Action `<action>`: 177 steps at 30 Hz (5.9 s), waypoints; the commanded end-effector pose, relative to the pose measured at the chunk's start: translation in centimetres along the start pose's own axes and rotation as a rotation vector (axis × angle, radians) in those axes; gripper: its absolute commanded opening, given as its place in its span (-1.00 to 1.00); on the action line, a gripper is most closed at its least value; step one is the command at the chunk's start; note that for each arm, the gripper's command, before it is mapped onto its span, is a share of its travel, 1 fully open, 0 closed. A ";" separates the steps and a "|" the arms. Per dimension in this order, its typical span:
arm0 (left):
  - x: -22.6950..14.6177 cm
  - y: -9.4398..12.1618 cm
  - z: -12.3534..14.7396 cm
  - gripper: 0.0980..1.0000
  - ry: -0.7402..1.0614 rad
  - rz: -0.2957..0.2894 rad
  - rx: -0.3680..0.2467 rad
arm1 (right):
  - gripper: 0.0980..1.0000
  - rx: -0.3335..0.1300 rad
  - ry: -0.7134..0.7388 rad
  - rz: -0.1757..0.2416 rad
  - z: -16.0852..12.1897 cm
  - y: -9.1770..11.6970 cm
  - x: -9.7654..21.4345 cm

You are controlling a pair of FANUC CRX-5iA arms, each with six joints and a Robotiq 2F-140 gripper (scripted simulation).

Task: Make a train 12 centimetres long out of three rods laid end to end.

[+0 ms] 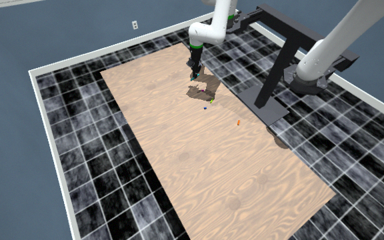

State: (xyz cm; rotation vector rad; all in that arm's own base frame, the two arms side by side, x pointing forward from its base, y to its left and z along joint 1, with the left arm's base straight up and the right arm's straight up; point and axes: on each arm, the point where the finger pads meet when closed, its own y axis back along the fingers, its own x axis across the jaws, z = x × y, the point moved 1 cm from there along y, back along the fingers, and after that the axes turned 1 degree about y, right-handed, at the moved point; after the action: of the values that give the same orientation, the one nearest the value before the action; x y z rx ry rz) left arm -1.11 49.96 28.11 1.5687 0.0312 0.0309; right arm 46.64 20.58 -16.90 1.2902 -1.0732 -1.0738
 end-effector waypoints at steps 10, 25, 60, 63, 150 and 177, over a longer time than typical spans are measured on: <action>0.0 0.1 0.0 1.00 0.000 0.000 0.002 | -0.94 0.002 -0.239 -0.001 -8.3 0.2 -7.7; 0.0 0.1 0.0 1.00 0.000 0.000 0.002 | -0.94 0.002 -0.543 -0.001 -15.9 0.2 -17.4; 0.0 0.1 0.0 1.00 0.000 0.000 0.002 | -0.94 0.002 -0.596 -0.001 -17.0 -4.0 -19.0; 0.0 0.1 0.0 1.00 0.000 0.000 0.002 | -0.94 0.002 -0.596 -0.001 -17.0 -5.3 -19.1; 0.0 0.1 0.0 1.00 0.000 0.000 0.002 | -0.94 0.002 -0.596 -0.001 -17.1 -9.7 -19.1; 0.0 0.1 0.0 1.00 0.000 0.000 0.002 | -0.94 0.002 -0.596 -0.001 -17.1 -9.7 -19.1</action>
State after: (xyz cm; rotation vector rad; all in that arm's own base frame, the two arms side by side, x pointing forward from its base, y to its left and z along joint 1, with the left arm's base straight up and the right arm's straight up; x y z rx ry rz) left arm -1.11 49.96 28.11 1.5687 0.0312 0.0309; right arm 59.86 42.38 -26.75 0.9842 -1.5064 -1.5065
